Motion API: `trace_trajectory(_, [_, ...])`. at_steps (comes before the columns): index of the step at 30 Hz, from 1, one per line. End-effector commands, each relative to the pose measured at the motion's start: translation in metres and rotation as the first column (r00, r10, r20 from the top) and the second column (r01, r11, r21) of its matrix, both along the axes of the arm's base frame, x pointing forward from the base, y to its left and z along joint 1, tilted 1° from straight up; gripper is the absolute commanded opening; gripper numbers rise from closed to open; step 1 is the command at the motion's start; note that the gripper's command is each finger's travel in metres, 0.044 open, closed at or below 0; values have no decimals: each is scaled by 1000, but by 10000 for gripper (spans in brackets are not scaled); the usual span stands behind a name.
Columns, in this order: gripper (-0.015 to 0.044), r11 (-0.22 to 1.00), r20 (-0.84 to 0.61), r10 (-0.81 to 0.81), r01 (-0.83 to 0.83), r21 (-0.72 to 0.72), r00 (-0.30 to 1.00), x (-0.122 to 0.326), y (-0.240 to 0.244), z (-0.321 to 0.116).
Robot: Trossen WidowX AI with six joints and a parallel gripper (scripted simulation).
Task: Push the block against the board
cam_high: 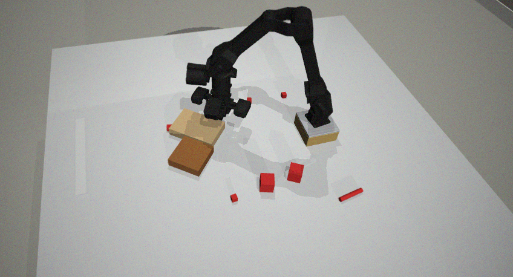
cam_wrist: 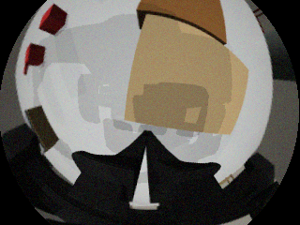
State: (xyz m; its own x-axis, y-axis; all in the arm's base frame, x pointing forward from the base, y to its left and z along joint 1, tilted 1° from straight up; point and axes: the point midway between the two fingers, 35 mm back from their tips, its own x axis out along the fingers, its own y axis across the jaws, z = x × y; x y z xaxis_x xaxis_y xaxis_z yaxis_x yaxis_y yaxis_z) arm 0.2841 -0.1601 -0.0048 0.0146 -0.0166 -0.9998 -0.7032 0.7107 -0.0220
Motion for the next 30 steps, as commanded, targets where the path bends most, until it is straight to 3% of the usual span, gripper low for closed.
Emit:
trace_trajectory(1, [0,1000,2,5,-5,2,1000,-6,-4,0])
trace_trajectory(19, [0,1000,0,5,-5,0,1000,-28,-21,0])
trace_trajectory(24, [0,1000,0,4,-4,0,1000,-24,-19,52])
trace_trajectory(30, [0,1000,0,5,-5,0,1000,-24,-19,55])
